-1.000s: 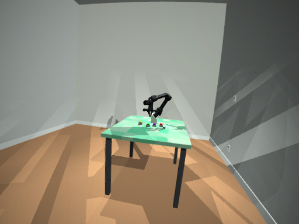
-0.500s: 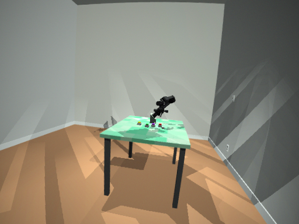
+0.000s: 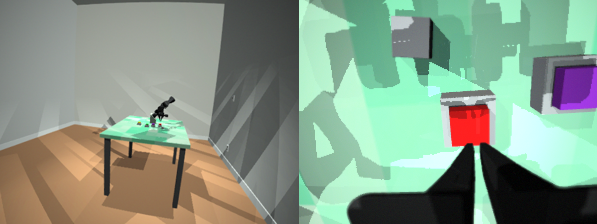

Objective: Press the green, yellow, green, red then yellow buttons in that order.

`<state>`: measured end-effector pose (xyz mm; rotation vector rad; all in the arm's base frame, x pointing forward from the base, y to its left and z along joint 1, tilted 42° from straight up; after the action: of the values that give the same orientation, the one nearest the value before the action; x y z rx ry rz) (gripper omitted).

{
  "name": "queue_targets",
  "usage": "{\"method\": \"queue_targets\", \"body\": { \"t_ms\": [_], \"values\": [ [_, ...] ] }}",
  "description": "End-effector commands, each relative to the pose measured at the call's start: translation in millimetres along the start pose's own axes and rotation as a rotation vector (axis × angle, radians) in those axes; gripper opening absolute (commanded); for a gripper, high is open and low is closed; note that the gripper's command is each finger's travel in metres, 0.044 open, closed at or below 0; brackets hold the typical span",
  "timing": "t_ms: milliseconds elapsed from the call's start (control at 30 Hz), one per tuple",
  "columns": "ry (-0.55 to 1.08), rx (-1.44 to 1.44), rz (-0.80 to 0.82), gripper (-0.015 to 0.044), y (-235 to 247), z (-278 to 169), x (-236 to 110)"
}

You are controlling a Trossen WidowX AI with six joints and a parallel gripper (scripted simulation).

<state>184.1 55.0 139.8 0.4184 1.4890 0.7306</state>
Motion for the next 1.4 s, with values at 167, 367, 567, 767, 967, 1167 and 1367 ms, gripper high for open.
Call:
{"method": "queue_targets", "body": {
  "t_ms": [167, 367, 567, 767, 967, 1167, 1367],
  "values": [
    [-0.007, 0.004, 0.005, 0.002, 1, 0, 14],
    [-0.007, 0.004, 0.005, 0.002, 1, 0, 23],
    [-0.007, 0.004, 0.006, 0.002, 1, 0, 33],
    [-0.007, 0.004, 0.007, 0.002, 1, -1, 40],
    [-0.007, 0.004, 0.007, 0.002, 1, -1, 40],
    [-0.007, 0.004, 0.007, 0.002, 1, -1, 40],
    [-0.007, 0.004, 0.007, 0.002, 1, -1, 40]
  ]
}}
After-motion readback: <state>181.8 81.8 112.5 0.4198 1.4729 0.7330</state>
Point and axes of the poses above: the point midway between the two fingers, 35 mm back from their tips, its own x axis out along the fingers, its own y axis across the jaws, z = x × y, the point moved 7 cm from there along -x, back along the fingers, and after that the axes turned 5 degrees about -x, right-handed, at the moved point
